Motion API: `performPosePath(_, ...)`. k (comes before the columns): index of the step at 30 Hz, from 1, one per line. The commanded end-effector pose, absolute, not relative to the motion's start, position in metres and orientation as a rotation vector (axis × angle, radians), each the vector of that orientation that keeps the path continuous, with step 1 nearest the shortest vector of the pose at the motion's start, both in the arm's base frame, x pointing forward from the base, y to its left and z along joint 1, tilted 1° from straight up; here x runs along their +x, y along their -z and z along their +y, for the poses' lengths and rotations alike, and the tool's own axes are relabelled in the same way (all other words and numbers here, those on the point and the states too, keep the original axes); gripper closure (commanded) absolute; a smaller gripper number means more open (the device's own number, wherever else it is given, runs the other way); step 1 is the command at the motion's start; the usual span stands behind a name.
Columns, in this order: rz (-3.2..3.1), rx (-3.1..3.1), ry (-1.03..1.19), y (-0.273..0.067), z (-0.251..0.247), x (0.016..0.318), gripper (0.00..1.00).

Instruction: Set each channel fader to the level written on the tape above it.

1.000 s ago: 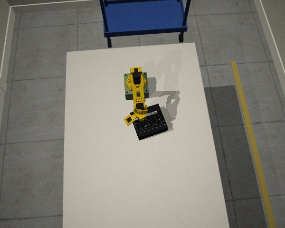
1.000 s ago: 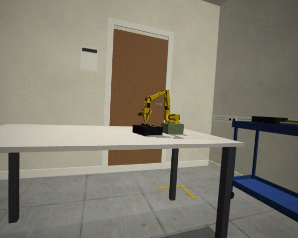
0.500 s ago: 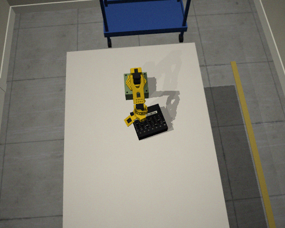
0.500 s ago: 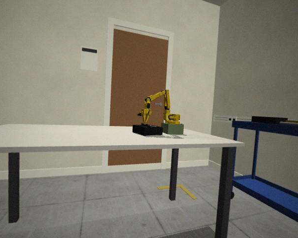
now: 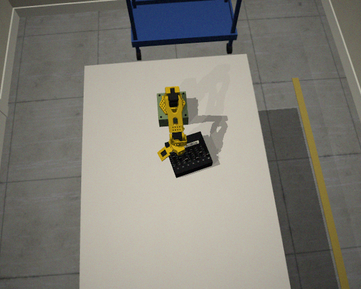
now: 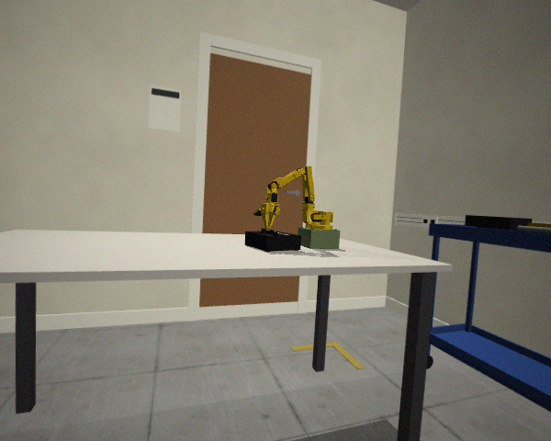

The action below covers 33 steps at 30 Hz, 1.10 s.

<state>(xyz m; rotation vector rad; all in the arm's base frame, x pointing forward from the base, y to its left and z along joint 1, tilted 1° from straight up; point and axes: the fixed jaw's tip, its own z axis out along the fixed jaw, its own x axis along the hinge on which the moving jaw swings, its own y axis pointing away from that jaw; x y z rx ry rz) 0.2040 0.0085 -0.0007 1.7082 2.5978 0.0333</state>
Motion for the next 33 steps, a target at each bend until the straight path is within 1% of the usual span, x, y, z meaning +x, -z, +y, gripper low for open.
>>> performPosePath(1,2.617,1.721,-0.011,0.0069,0.0105,0.1987,1.00)
performPosePath(11,2.617,1.720,-0.011,0.0147,0.0104,0.1931,1.00)
performPosePath(33,2.617,1.720,-0.011,0.0149,0.0104,0.1930,1.00)
